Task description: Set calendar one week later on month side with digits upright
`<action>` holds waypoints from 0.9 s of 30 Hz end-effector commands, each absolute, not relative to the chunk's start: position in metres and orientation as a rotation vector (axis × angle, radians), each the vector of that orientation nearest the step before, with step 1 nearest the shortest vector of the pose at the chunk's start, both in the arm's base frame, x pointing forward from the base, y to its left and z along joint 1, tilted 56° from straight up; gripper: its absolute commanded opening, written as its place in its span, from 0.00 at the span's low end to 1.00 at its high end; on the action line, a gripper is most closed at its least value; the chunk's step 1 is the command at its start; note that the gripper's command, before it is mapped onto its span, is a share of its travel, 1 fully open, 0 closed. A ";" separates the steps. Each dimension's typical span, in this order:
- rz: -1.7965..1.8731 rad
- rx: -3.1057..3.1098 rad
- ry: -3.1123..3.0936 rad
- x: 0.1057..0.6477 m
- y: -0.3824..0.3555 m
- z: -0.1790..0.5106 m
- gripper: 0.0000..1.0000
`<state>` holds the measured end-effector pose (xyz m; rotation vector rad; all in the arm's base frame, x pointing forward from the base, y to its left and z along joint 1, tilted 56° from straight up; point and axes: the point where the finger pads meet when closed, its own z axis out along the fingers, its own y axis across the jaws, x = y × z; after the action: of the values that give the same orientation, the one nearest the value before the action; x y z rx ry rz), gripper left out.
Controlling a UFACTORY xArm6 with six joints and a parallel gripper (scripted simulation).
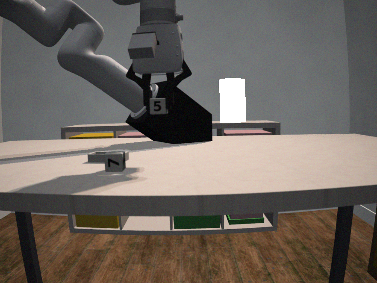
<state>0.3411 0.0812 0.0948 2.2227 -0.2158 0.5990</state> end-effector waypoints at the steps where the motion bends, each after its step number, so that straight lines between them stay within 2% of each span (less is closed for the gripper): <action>1: 0.602 2.225 -0.216 0.345 0.076 0.090 0.29; 27: 0.602 2.225 -0.216 0.374 0.015 0.045 0.29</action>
<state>0.3720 0.0159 0.0459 2.2231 -0.2162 0.5982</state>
